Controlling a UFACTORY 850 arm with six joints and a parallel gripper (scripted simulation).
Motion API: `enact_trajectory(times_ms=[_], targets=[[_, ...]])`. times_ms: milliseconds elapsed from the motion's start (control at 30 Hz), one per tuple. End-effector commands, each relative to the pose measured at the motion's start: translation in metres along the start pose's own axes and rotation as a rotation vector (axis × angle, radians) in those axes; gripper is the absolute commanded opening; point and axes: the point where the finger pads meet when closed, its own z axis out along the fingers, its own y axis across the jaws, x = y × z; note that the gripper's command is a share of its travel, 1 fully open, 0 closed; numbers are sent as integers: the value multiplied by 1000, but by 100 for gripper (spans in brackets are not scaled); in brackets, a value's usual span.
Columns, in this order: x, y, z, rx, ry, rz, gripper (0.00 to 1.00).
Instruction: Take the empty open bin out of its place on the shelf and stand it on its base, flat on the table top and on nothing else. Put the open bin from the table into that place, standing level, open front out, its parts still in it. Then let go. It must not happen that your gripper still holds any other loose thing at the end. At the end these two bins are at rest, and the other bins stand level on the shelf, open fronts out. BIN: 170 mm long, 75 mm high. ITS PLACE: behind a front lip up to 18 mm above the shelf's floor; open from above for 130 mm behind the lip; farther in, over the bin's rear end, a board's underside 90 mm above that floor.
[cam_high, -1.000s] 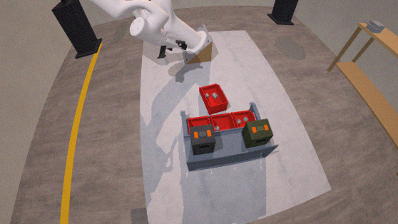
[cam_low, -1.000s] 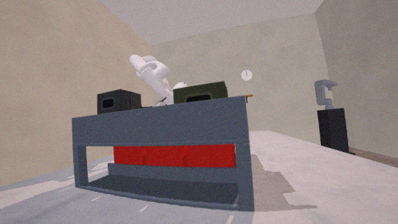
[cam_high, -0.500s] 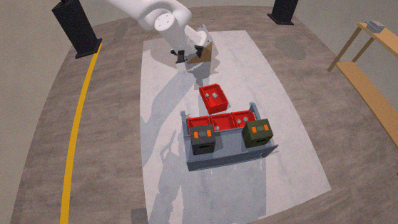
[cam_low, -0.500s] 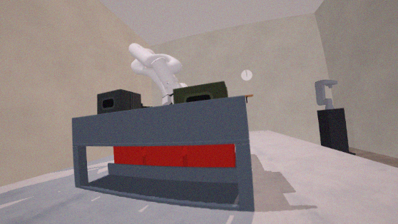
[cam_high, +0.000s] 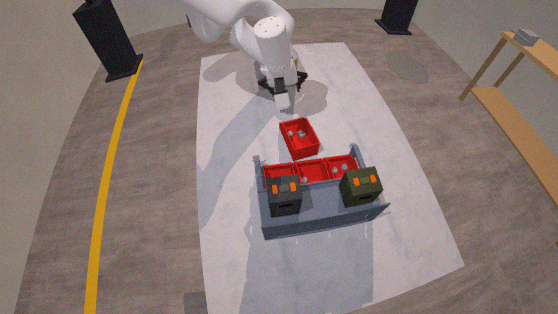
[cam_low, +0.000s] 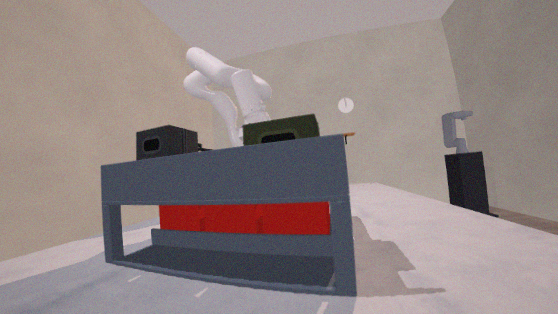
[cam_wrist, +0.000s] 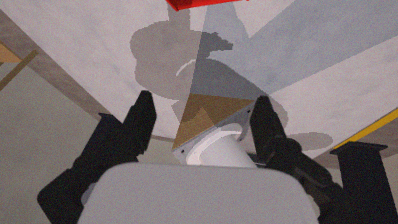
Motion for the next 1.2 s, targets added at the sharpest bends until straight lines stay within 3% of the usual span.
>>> enact_trajectory(times_ms=[0, 633, 1167], targets=[[17, -17, 3, -41, 46, -43, 100], [63, -67, 11, -146, 173, -170, 100], [82, -86, 15, -190, 222, -221, 100]])
